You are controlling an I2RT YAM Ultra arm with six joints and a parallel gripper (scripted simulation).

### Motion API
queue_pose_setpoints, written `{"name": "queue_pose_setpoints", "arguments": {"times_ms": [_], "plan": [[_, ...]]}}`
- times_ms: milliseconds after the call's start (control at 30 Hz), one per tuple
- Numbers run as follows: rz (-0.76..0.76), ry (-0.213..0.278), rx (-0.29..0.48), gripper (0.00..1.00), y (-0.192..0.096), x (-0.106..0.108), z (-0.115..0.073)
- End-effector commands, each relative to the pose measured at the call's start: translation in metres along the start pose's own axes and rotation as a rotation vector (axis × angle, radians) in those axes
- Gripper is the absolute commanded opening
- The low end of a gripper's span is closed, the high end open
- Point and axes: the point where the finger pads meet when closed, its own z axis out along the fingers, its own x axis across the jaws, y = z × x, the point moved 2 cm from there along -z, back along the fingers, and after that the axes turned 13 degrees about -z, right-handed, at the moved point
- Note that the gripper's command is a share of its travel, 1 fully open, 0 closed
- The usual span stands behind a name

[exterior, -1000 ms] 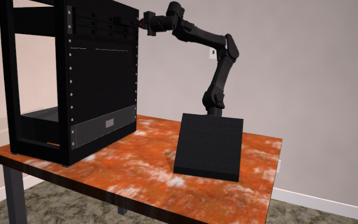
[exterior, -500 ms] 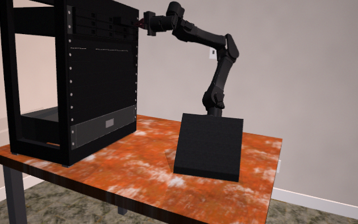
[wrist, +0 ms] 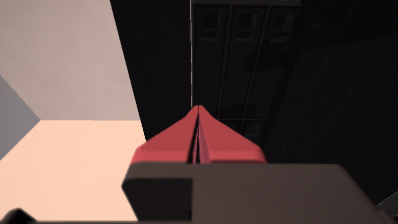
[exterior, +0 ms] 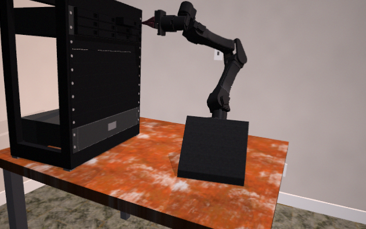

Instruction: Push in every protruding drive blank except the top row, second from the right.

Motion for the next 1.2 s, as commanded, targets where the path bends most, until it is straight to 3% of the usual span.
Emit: {"name": "queue_pose_setpoints", "arguments": {"times_ms": [0, 133, 300, 1167], "plan": [[0.013, 0.014, -0.021, 0.00, 0.009, 0.004, -0.036], [0.014, 0.013, -0.021, 0.00, 0.008, 0.004, -0.059], [0.014, 0.013, -0.020, 0.00, 0.008, 0.004, -0.065], [0.016, 0.021, -0.017, 0.00, 0.008, 0.010, -0.064]]}}
